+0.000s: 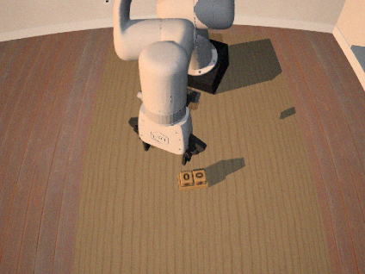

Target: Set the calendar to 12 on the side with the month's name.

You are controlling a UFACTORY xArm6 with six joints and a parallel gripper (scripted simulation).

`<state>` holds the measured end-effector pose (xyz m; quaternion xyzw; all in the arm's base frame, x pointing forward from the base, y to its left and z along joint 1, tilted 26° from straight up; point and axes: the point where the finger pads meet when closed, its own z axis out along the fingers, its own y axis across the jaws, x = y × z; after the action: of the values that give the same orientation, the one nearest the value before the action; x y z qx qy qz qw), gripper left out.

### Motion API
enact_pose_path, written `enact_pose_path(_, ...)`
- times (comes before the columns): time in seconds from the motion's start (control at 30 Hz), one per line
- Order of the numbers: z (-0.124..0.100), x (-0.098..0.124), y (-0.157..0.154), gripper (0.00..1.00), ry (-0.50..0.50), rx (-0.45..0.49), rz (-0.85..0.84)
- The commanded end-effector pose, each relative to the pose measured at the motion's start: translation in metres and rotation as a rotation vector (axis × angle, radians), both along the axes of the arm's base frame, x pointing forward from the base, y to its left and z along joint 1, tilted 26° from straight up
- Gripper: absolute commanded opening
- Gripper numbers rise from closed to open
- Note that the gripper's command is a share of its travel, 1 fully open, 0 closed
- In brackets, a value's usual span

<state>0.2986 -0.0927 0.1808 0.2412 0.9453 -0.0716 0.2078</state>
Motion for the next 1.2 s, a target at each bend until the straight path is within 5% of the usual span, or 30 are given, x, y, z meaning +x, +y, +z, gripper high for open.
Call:
enact_pose_path(0.0, -0.001, 0.003, 0.003, 1.00, 0.029, -0.041, 0.131)
enact_pose_path(1.17, -0.018, 0.021, 0.041, 1.00, 0.301, -0.478, 1.217)
